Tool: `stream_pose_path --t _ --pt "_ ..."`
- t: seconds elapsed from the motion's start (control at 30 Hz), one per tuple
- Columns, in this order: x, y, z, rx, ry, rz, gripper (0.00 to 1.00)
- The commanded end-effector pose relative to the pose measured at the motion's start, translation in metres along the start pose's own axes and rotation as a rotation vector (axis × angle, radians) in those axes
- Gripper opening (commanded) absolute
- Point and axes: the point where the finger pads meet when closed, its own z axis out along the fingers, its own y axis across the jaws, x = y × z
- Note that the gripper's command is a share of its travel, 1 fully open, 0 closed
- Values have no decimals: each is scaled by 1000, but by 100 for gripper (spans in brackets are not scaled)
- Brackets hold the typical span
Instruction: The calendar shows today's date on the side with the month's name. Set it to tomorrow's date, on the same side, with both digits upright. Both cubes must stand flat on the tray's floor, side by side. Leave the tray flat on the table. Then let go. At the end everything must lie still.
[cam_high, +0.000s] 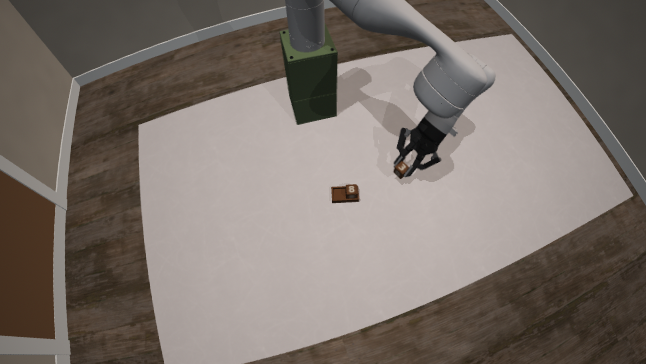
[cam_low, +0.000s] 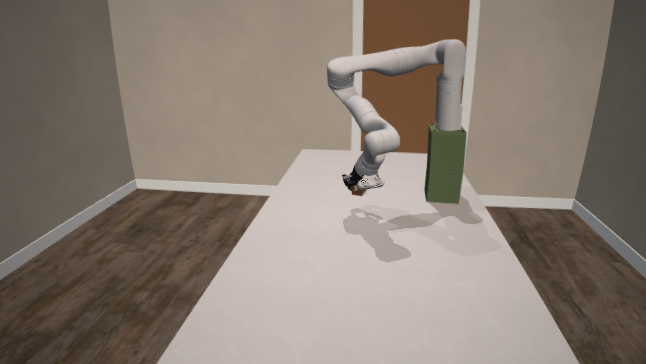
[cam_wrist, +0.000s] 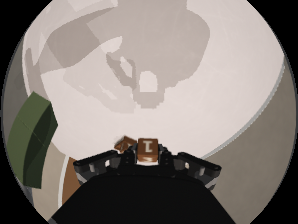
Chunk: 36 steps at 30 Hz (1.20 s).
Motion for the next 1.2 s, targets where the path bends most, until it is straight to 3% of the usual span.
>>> stream_pose_path --t 0.0,0.13,0.43,0.77,1.1,1.17 --pt "-1 1 0 0 5 2 26" --pt "-1 1 1 3 46 1 26" --pt "-4 1 0 0 242 1 26" --pt "-4 1 0 1 272 1 26" --pt "-6 0 2 5 467 0 26" --pt "-6 0 2 5 467 0 26"
